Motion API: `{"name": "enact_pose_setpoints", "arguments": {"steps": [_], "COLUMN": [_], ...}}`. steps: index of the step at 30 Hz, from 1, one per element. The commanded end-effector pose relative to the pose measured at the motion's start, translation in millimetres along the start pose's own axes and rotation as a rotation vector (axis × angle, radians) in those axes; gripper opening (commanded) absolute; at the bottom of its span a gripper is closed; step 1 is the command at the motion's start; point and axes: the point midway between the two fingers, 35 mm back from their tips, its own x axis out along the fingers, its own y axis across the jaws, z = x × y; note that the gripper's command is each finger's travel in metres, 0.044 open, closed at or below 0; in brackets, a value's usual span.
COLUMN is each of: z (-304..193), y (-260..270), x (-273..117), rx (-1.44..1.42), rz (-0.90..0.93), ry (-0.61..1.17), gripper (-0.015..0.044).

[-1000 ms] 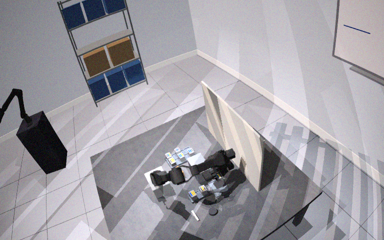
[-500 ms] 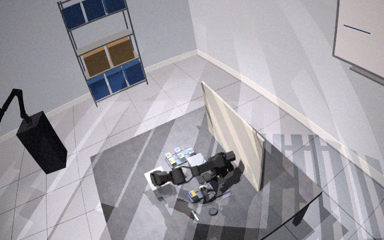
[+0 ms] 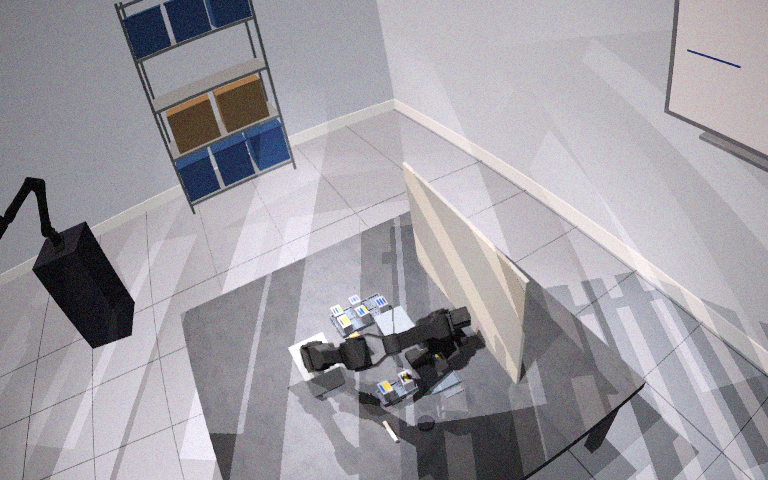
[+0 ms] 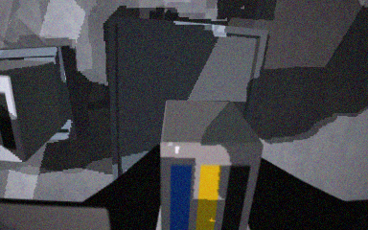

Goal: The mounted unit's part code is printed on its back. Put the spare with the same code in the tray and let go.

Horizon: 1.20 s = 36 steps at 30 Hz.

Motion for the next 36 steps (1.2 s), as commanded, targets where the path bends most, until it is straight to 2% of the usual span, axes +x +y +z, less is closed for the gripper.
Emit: {"name": "enact_pose_setpoints", "arguments": {"steps": [1,33,36], "z": [0.5,-2.1,-2.7], "y": [0.9,7.4,6.4], "x": [4.3,35.1,32.1], "rx": [-0.006,-0.007,-0.001], "rz": [0.001,0.001,0.000], "ry": [-0.002,0.008,0.010], "gripper": [0.0000,0.0000,0.0079]}}
